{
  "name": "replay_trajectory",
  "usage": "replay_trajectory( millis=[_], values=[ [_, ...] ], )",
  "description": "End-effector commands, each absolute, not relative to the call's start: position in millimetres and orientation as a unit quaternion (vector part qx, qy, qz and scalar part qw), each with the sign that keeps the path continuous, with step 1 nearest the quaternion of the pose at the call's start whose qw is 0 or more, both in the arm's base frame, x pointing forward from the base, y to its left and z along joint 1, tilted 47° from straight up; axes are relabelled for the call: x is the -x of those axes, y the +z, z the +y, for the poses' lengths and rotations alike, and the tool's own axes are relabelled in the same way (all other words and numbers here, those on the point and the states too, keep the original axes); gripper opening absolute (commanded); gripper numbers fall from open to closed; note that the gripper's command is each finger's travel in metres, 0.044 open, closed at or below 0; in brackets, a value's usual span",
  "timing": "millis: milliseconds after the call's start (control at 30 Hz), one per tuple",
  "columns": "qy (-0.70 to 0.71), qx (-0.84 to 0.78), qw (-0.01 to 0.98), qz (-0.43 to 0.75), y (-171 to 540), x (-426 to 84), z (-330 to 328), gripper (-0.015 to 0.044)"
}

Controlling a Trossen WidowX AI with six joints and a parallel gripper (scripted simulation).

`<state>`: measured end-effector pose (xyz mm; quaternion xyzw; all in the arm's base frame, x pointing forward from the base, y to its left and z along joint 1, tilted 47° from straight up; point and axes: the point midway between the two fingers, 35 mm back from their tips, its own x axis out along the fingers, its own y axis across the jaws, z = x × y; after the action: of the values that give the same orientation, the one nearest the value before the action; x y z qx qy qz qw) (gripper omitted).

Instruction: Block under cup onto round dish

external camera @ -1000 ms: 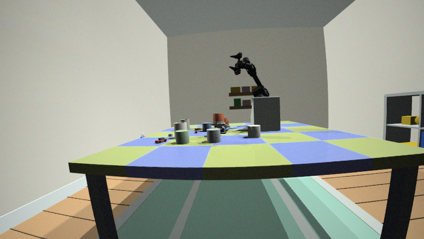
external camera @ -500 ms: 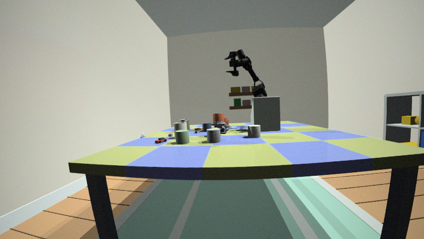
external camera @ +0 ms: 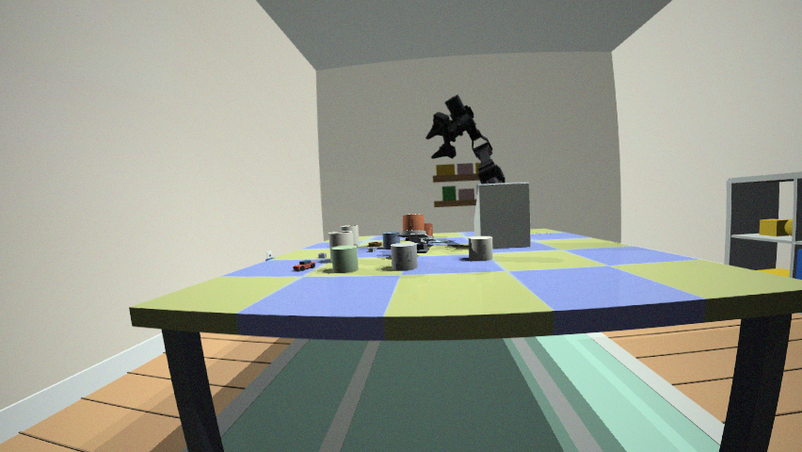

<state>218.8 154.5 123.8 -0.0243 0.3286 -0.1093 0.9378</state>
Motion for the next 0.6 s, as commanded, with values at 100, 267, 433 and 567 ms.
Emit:
replay_trajectory(
  millis=[100,267,433,567],
  values=[
    [-0.156,0.14,0.918,0.337,72.9,-206.1,126.3,0.044],
    [-0.181,0.219,0.898,0.336,47.0,-195.4,102.5,0.044],
    [-0.2,0.299,0.873,0.33,28.6,-183.9,76.1,0.044],
    [-0.207,0.339,0.859,0.325,22.2,-178.2,62.4,0.044]
  ],
)
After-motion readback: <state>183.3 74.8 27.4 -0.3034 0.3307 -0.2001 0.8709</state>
